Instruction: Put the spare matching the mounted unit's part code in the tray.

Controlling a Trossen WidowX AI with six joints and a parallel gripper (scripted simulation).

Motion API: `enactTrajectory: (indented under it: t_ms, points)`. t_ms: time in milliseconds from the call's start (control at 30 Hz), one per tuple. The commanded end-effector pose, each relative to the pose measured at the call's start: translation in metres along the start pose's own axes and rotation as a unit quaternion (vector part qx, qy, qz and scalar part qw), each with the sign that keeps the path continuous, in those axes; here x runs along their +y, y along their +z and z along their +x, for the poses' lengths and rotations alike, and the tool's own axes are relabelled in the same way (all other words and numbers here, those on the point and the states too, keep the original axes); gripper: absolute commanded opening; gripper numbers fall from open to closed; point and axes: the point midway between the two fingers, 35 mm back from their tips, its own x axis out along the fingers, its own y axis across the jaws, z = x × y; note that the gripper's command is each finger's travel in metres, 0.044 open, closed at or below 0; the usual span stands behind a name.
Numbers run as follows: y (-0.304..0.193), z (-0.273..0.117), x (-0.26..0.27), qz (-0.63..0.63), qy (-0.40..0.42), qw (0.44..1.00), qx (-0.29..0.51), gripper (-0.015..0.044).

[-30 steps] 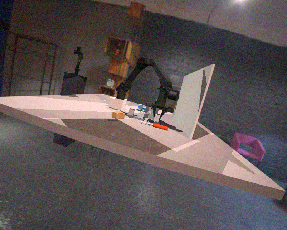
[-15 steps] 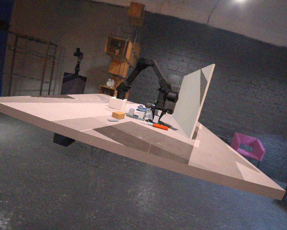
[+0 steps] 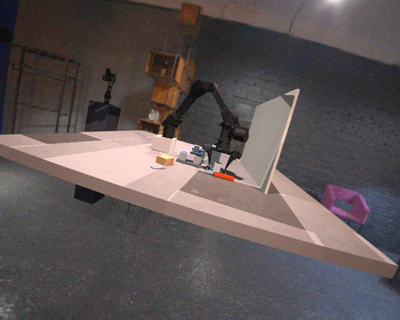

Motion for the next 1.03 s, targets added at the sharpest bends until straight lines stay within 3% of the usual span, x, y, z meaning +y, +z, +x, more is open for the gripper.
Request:
enactTrajectory:
  t_ms: [0,200,1000]
  points:
    - [-0.001,-0.011,-0.001,0.0,0.0,1.0,0.0,0.044]
    - [0.0,-0.104,0.0,-0.002,0.002,1.0,0.002,0.044]
    - [-0.001,-0.105,-0.003,-0.002,-0.01,1.0,0.005,0.044]
